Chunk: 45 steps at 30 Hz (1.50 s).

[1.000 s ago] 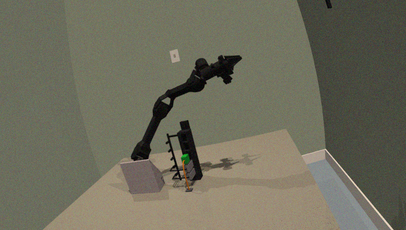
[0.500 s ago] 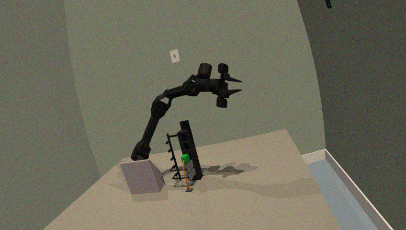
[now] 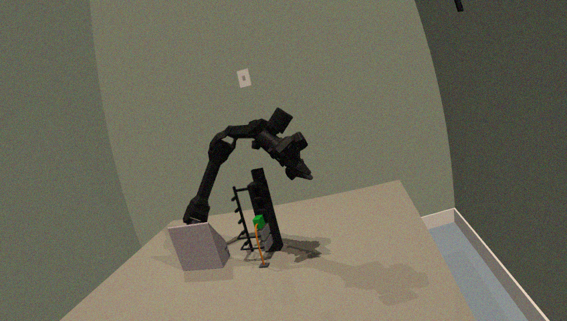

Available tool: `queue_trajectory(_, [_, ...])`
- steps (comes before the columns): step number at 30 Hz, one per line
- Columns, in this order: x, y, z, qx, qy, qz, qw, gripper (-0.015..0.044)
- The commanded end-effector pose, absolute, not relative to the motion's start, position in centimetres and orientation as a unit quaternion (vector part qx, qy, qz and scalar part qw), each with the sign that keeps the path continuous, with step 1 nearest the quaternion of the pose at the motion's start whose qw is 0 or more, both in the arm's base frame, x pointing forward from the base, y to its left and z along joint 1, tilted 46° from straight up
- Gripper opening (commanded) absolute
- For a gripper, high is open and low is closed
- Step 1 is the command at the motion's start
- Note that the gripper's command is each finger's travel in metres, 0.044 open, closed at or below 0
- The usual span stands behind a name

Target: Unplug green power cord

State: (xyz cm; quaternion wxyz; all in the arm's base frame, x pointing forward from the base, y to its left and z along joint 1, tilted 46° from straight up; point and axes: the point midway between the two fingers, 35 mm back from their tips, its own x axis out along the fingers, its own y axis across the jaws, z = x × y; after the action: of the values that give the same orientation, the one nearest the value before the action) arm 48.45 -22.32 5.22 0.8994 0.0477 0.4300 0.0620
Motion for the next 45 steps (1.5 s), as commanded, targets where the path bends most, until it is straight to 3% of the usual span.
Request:
queue_trajectory(1, [42.3,-19.2,1.4,0.292,0.538,-0.003,0.791,0.0160])
queue_trajectory(10, [34.0,-14.6,-0.5,0.541,0.633,-0.148,0.533,0.0160])
queue_trajectory(18, [27.8,-10.6,0.6,0.649,0.656,-0.293,0.252,0.0160])
queue_trajectory(45, [27.9,-9.6,1.7,0.650,0.655,-0.294,0.249,0.0160])
